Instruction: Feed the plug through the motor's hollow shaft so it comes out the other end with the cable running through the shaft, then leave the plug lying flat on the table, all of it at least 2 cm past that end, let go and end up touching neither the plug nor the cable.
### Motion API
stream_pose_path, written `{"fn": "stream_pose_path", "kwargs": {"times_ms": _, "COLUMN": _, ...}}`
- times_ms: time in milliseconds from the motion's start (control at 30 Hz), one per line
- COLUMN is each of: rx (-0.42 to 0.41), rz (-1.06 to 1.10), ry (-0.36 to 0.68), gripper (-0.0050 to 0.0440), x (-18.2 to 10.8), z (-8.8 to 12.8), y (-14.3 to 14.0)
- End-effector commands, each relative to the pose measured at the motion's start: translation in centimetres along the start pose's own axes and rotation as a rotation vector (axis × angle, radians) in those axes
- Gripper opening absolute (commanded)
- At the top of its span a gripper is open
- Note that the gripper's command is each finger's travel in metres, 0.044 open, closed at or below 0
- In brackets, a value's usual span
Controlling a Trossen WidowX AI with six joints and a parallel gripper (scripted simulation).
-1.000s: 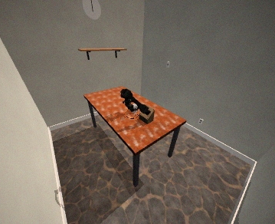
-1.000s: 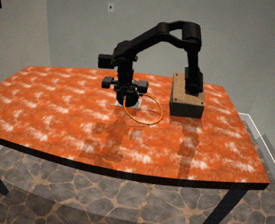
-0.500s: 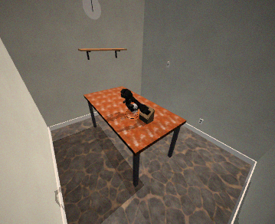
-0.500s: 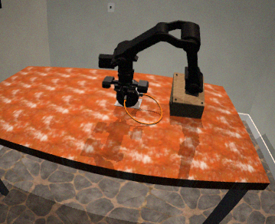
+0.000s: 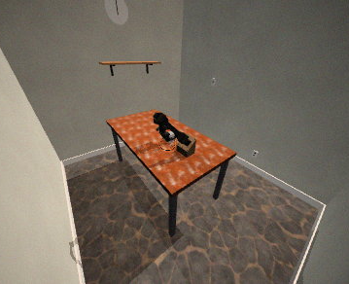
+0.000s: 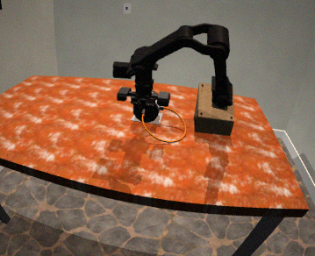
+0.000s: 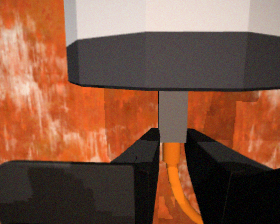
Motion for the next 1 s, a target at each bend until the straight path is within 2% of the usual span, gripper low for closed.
{"fn": "stream_pose_path", "kwargs": {"times_ms": 0, "rx": -0.004, "rz": -0.002, "ry": -0.002, "gripper": 0.0, "x": 0.19, "z": -0.14, "y": -0.06}}
{"fn": "stream_pose_path", "kwargs": {"times_ms": 967, "rx": -0.004, "rz": -0.002, "ry": -0.002, "gripper": 0.0, "x": 0.52, "z": -0.19, "y": -0.09}}
Point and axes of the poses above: the point midway between the two fingers, 35 mm back from their tips, its own z axis back along the fingers, its own y axis across the jaws, x = y × z, the point moved 10 cm from there along z, back along the fingers, and after that the axes turned 5 degrees about z, right-handed, at the moved point
